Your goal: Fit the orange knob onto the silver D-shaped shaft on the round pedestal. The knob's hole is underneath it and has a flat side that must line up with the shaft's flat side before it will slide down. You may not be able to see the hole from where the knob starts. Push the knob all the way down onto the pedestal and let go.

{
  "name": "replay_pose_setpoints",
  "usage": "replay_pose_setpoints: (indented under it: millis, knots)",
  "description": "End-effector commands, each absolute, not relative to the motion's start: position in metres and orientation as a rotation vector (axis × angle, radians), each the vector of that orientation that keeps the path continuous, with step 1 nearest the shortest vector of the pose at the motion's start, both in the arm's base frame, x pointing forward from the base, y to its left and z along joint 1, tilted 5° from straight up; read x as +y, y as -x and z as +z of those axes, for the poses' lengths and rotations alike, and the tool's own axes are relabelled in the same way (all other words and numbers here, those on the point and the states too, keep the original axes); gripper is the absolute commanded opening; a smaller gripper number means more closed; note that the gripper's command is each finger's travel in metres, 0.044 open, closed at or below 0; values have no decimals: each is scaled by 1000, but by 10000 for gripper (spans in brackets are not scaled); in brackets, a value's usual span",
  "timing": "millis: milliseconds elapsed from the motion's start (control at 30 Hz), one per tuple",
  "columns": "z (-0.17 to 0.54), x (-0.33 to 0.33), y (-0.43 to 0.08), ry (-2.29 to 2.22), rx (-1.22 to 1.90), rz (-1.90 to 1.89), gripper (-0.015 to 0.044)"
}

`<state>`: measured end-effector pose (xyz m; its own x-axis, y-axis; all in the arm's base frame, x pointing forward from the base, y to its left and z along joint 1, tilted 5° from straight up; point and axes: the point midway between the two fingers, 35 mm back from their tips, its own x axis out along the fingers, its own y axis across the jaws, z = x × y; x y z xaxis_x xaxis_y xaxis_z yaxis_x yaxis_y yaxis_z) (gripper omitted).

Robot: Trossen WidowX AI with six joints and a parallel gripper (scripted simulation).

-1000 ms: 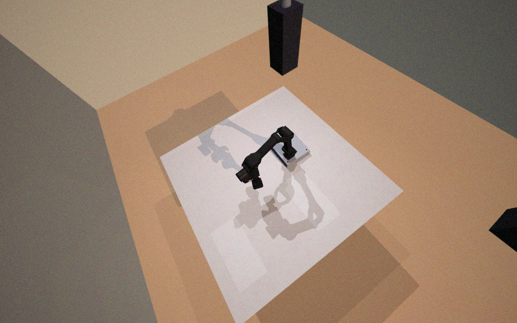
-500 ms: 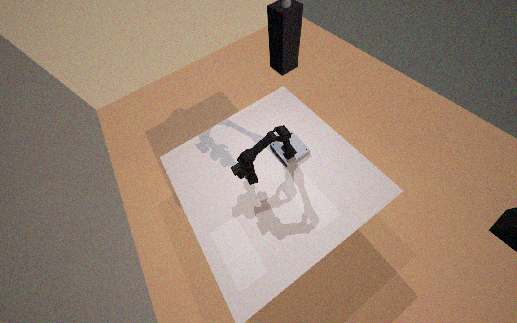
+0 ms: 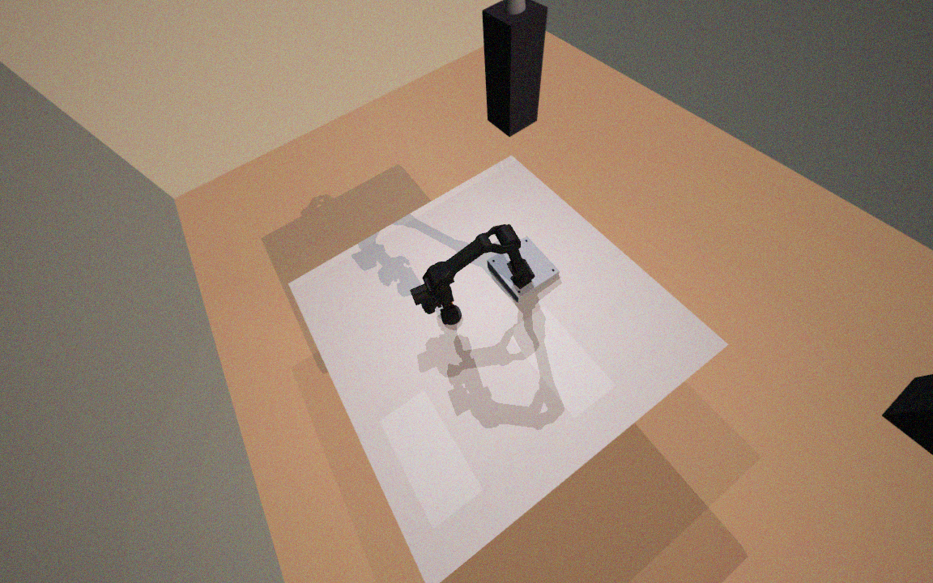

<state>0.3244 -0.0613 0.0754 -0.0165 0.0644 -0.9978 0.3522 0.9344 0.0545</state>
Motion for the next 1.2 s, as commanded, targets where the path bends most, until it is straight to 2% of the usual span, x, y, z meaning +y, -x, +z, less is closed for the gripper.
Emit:
replay_pose_setpoints:
  millis: [0,1167]
  knots:
    - [69,-73,-321,-327,1586,-235,0]
    - [69,-72,-322,271,1556,376,0]
